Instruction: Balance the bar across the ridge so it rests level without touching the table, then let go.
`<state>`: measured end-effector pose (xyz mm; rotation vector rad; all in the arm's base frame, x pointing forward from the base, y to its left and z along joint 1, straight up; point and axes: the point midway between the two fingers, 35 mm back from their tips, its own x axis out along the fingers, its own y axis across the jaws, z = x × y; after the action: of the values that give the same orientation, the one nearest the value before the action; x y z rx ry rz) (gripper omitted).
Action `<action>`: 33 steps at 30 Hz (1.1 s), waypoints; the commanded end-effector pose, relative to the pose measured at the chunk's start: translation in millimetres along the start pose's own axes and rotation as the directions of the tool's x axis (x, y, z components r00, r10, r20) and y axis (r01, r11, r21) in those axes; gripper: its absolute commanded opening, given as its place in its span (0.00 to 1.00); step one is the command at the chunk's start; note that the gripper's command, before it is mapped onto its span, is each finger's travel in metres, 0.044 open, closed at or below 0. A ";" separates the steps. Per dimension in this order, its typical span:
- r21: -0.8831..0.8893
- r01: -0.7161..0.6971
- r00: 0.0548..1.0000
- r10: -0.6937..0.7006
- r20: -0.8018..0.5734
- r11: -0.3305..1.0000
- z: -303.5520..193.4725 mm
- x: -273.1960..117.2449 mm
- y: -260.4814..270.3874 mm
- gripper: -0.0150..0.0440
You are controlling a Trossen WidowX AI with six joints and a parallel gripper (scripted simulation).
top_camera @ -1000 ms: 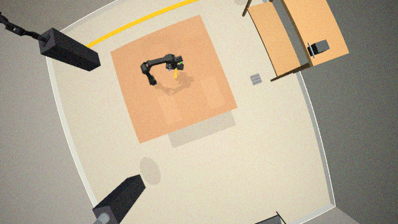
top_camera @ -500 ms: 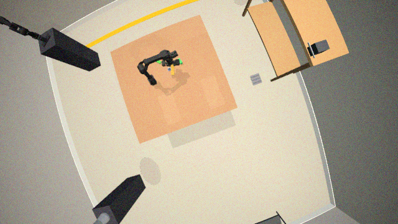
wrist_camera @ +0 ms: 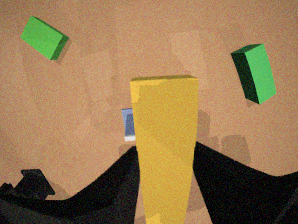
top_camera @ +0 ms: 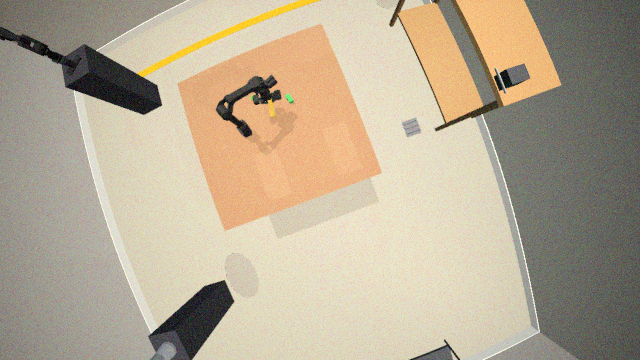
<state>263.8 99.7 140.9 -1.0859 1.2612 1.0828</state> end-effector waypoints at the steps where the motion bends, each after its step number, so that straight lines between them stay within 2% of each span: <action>1: -0.027 0.006 1.000 -0.006 -0.001 1.000 5.6 -0.3 10.8 0.25; 33: -0.053 0.005 1.000 -0.005 -0.001 0.999 10.0 43.1 21.9 0.25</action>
<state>244.9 114.3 101.8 -1.1289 1.2333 1.1216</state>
